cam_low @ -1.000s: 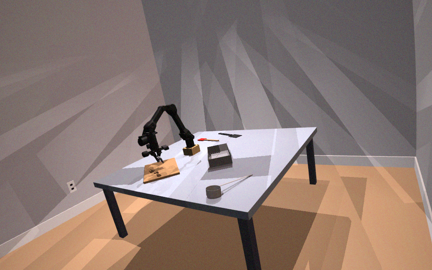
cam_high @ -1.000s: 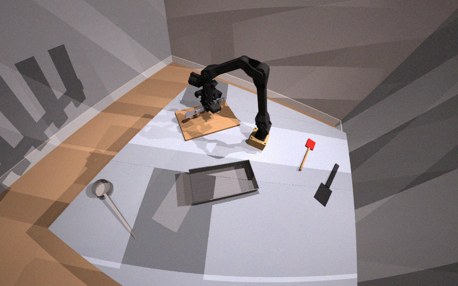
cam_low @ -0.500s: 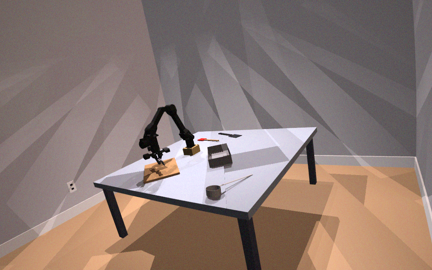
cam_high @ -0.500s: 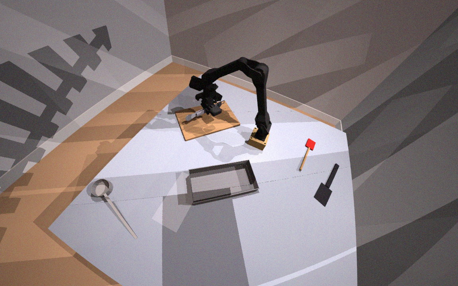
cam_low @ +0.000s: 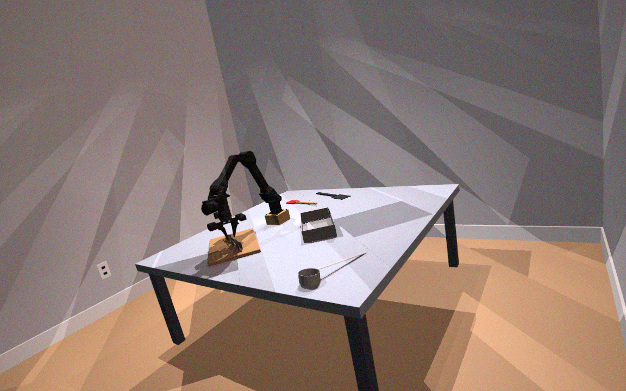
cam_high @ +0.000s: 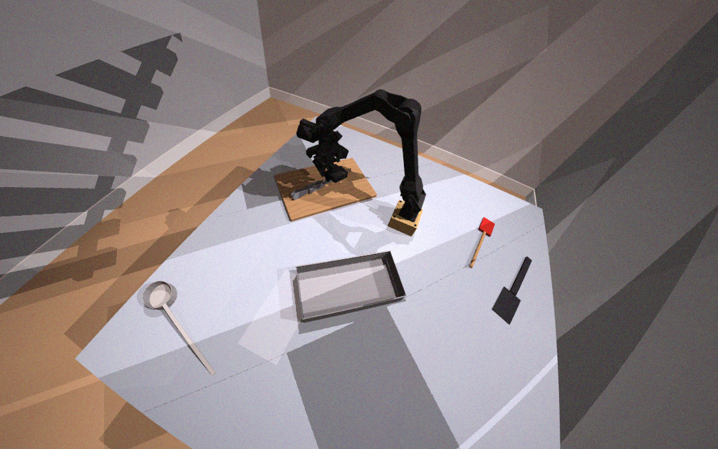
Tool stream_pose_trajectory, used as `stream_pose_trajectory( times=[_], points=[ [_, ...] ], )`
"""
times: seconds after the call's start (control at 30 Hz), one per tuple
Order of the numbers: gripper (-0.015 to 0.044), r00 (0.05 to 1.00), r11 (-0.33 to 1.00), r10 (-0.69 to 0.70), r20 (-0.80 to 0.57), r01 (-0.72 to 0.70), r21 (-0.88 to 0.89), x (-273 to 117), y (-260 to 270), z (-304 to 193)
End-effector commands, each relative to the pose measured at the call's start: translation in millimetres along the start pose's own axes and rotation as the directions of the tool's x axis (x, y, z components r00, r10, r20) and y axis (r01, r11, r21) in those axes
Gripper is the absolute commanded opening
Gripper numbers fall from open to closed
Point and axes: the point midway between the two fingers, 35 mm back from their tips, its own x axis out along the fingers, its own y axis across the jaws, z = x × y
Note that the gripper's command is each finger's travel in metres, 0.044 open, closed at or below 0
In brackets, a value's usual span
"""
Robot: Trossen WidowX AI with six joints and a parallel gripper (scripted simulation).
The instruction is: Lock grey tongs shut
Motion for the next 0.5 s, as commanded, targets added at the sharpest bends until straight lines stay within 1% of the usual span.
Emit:
stream_pose_trajectory(
  times=[0.0, 0.23, 0.27, 0.33, 0.47],
  points=[
    [0.0244, 1.0, 1.0, 0.001, -0.001, -0.001, 0.0, 0, 0, 0],
    [0.0427, 1.0, 1.0, 0.001, -0.001, -0.001, 0.0, 0, 0, 0],
    [0.044, 1.0, 1.0, 0.001, -0.001, -0.001, 0.0, 0, 0, 0],
    [0.044, 1.0, 1.0, 0.001, 0.0, -0.001, 0.0, -2, 0, 2],
    [0.044, 1.0, 1.0, 0.001, 0.008, -0.001, -0.015, -22, 1, 30]
  ],
)
